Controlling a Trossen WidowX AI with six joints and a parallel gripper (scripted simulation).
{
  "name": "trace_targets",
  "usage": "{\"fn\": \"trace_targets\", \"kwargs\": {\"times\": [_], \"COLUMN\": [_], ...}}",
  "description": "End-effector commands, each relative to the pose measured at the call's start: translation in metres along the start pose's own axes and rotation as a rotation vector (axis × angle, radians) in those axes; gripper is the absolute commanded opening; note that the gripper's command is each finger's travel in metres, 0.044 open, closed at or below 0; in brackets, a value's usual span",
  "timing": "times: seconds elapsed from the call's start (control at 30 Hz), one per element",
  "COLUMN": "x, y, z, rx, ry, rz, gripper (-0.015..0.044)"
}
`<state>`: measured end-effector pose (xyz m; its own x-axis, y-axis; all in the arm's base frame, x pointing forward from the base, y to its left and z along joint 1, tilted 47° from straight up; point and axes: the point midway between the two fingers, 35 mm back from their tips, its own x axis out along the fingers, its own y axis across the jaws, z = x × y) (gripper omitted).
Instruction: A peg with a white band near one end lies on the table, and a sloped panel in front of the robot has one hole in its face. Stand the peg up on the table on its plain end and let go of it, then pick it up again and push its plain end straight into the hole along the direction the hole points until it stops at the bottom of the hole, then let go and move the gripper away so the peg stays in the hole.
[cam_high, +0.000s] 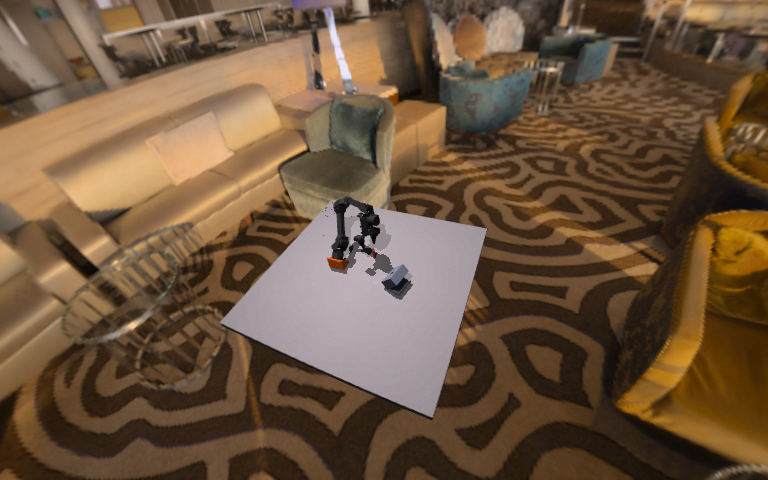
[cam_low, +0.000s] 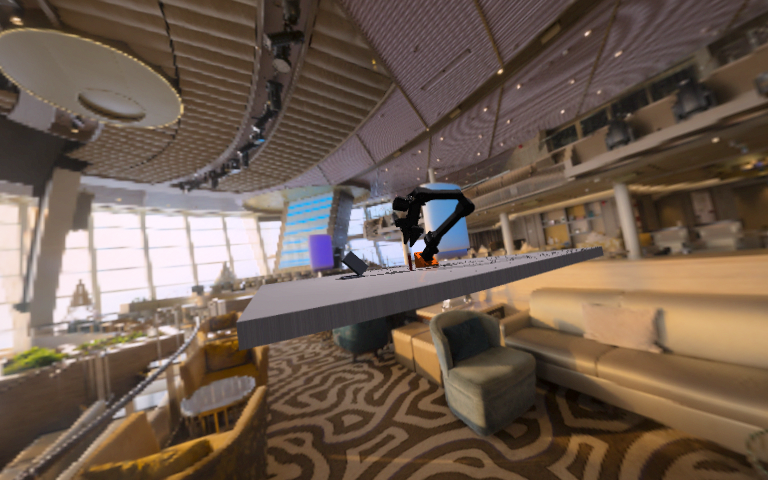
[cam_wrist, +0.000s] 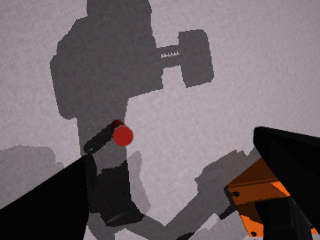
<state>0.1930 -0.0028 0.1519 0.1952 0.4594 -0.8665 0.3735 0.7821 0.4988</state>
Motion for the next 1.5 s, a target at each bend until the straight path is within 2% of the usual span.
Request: {"fn": "trace_targets", "kwargs": {"times": [0.0,0.3,0.57,1.47], "x": [-0.001,-0.005,-0.004,0.039], "y": [0.005,0.014,0.014,0.025], "z": [0.004,0.016,0.016,0.007], "rx": [0.007,0.051,0.050,0.003], "ry": [0.091,0.240,0.240,0.249], "rz": [0.076,0.247,0.247,0.240], "gripper": [0.0440,0.0440,0.0440,0.0440]}}
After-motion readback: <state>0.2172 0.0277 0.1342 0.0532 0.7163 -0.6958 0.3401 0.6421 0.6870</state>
